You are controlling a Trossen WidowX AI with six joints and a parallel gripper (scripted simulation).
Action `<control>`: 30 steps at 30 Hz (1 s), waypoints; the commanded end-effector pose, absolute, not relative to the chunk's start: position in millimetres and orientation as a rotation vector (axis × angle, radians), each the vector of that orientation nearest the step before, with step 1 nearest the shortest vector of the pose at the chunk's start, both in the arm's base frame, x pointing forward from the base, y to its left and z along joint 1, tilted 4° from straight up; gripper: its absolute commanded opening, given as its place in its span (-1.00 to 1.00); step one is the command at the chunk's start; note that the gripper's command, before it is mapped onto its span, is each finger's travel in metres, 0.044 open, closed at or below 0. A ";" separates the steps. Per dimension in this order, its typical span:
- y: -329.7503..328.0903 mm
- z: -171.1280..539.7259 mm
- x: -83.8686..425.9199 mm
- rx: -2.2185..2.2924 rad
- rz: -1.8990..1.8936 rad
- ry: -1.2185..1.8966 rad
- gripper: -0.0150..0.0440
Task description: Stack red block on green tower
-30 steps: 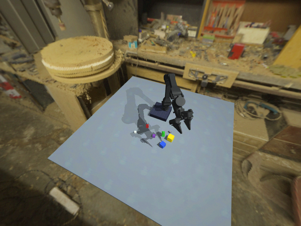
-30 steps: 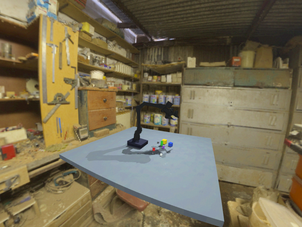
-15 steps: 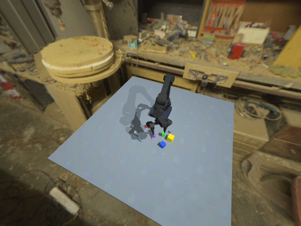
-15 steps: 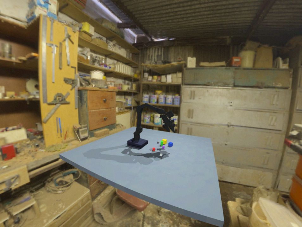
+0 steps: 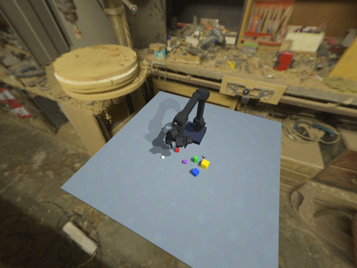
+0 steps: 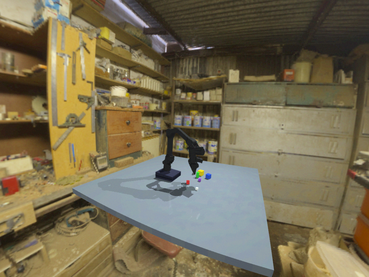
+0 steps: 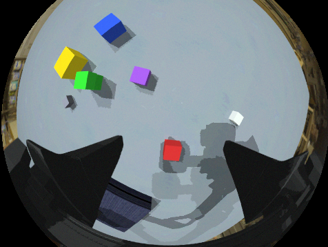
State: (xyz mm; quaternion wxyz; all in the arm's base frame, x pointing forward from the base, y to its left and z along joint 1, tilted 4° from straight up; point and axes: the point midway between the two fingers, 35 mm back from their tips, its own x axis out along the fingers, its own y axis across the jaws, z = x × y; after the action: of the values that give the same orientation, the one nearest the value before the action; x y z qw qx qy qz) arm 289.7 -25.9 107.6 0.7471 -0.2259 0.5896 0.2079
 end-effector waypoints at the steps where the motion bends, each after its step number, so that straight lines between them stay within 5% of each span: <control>1: -48.8 92.6 266.0 -0.444 0.424 1.395 1.00; 30: -56.0 37.2 267.7 -0.423 0.413 1.428 1.00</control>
State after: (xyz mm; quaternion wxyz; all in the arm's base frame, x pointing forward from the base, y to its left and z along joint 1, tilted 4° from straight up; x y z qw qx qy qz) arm 268.2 -55.5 43.0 0.7180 -0.1903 0.6427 0.1877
